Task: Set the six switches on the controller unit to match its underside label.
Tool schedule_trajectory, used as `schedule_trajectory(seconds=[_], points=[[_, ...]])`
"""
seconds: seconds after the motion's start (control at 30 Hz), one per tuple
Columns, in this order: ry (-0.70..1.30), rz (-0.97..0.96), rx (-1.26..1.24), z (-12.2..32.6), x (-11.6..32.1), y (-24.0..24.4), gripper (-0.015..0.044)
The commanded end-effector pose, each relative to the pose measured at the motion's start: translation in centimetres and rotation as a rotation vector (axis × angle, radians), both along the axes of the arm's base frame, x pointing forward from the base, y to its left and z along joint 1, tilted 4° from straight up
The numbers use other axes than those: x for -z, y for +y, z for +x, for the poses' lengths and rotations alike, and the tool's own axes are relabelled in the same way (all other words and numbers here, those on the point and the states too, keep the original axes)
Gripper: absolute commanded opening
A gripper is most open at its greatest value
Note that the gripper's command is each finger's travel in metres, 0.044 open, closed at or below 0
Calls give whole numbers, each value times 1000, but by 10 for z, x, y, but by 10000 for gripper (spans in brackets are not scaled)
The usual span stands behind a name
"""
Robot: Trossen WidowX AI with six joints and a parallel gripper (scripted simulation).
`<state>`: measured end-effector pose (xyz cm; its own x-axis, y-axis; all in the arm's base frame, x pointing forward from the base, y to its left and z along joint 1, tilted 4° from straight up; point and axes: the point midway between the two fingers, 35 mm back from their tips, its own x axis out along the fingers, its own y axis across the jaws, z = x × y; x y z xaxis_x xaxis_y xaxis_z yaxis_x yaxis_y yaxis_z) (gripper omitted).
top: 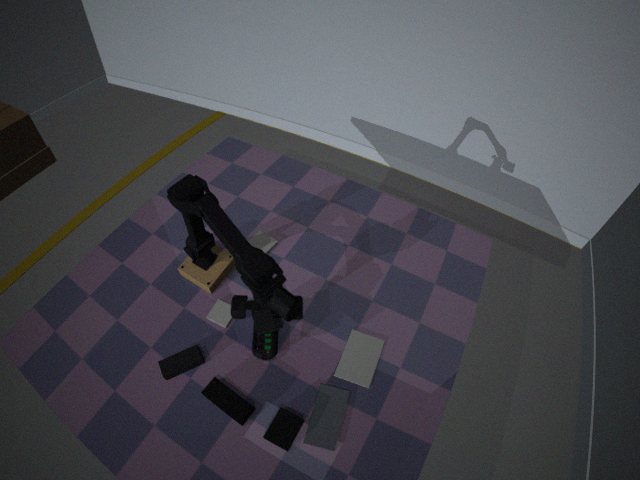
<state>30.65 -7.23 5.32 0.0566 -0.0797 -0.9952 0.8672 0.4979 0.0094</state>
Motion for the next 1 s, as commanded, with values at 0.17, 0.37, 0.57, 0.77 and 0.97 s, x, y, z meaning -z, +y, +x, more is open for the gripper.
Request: schedule_trajectory(seconds=[0.17, 0.37, 0.57, 0.77, 0.97], points=[[9, 1, -5, -2, 2, 0, 0], [6, 1, 0, -1, -1, 0, 0], [9, 1, -5, -4, -42, 4, 0], [8, -1, -5, 0, -47, -21, 0], [8, -2, -5, 2, -49, -28, 0]])
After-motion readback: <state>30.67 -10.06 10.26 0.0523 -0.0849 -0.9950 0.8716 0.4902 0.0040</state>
